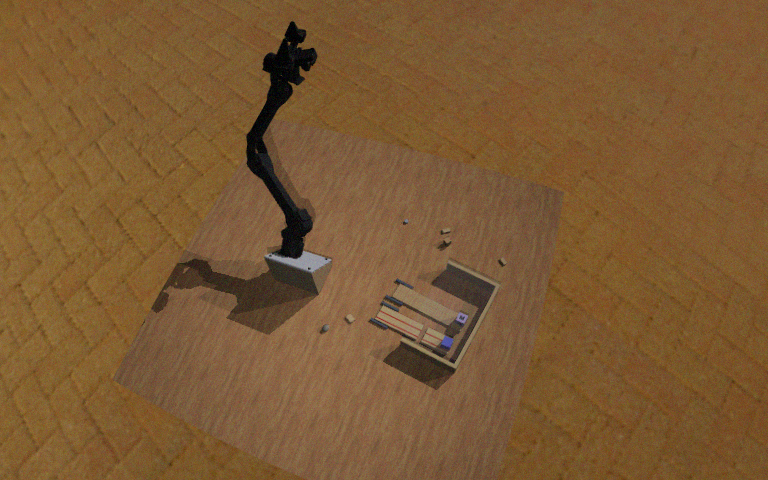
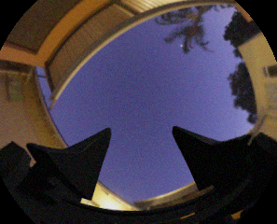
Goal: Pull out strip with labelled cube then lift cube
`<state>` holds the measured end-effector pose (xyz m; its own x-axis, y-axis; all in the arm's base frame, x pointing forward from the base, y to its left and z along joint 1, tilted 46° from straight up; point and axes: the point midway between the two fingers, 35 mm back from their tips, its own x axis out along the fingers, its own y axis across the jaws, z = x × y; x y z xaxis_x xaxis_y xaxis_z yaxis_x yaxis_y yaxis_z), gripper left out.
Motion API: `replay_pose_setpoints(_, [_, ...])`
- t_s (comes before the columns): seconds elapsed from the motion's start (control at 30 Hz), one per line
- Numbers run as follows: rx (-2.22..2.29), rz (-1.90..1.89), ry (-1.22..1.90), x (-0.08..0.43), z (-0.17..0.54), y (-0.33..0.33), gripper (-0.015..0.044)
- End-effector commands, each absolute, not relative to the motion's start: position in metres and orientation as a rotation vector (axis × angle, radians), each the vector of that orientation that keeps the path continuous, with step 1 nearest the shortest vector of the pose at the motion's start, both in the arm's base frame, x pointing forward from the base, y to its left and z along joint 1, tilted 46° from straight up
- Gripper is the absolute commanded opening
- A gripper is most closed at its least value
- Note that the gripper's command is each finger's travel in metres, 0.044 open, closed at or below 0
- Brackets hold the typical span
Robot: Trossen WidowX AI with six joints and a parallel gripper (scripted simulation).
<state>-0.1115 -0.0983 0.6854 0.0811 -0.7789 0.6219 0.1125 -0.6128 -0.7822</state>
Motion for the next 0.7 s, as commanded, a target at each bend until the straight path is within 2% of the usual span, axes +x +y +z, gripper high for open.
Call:
replay_pose_setpoints(0.0, [-1.663, -1.618, 0.665, -0.110, 0.686, -0.098, 0.0400])
replay_pose_setpoints(0.1, [-1.678, -1.608, 0.609, -0.092, 0.688, -0.096, 0.0400])
replay_pose_setpoints(0.23, [-1.711, -1.561, 0.470, -0.043, 0.690, -0.092, 0.0400])
replay_pose_setpoints(0.67, [-1.680, -1.161, 0.147, 0.145, 0.640, -0.113, 0.0400])
